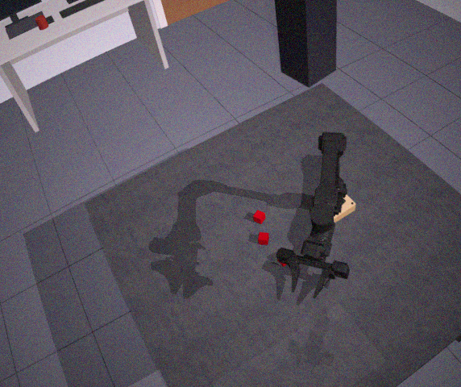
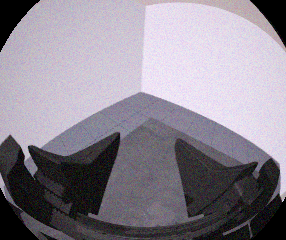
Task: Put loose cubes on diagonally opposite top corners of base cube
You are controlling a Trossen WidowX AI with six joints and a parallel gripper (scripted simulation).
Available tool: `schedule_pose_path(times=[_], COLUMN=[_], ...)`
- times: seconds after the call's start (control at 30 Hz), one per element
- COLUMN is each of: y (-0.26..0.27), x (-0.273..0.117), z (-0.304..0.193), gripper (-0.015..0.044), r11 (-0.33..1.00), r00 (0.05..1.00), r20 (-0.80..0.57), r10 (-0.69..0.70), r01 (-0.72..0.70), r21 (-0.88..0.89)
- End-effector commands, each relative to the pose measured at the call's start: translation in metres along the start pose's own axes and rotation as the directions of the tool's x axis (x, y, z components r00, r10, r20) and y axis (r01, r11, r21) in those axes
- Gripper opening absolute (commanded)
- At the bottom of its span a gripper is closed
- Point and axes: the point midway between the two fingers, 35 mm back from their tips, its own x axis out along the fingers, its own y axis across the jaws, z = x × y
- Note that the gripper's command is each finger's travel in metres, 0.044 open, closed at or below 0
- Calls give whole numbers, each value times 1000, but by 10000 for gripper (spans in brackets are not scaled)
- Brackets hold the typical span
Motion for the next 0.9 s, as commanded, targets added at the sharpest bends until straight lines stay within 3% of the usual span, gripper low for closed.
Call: schedule_pose_path(times=[0.0,0.4,0.87], y=[-45,-170,-281], x=[2,-23,-105], z=[-21,-84,-157], gripper=[265,265,265], r11=[994,943,912], r00=[992,884,640], r20=[-94,-365,-655], r10=[-81,-293,-402], r01=[74,206,219], r21=[-81,-260,-346])
